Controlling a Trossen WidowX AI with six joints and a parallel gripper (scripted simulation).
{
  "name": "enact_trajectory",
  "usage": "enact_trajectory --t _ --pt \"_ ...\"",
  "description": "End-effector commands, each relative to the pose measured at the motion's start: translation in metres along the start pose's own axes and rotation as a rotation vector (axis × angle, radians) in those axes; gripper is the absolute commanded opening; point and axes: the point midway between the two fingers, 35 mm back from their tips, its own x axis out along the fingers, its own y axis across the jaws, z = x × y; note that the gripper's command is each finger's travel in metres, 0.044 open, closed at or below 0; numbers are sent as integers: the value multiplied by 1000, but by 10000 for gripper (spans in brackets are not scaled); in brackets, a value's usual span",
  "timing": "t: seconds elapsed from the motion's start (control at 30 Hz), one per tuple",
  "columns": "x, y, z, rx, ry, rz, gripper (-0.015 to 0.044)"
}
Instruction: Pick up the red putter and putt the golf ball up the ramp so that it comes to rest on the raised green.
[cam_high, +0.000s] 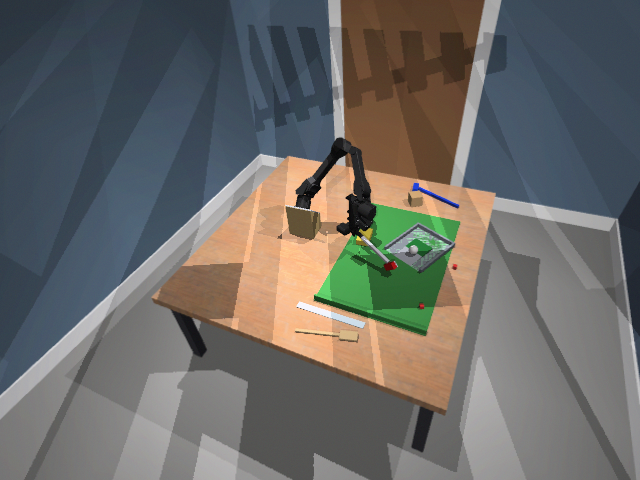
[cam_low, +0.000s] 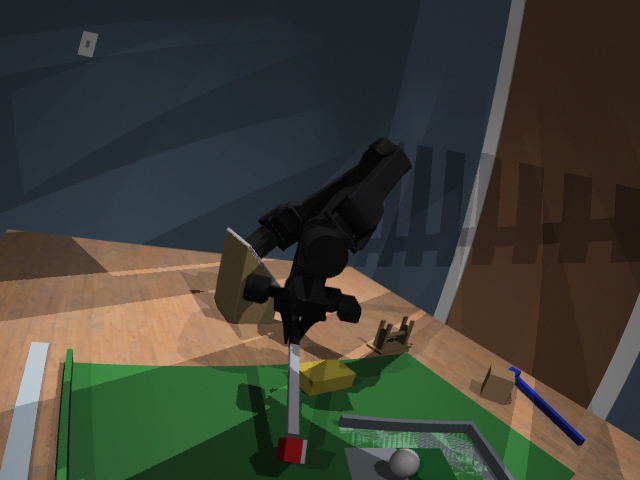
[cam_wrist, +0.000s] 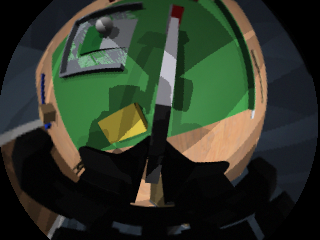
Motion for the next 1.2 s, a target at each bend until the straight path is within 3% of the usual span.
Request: enact_trajectory --t 0.0,0.2,1.17 --pt "-23 3 3 -6 -15 3 0" --pt "-55 3 2 -6 -14 3 0" --pt "-47 2 1 2 -12 9 0"
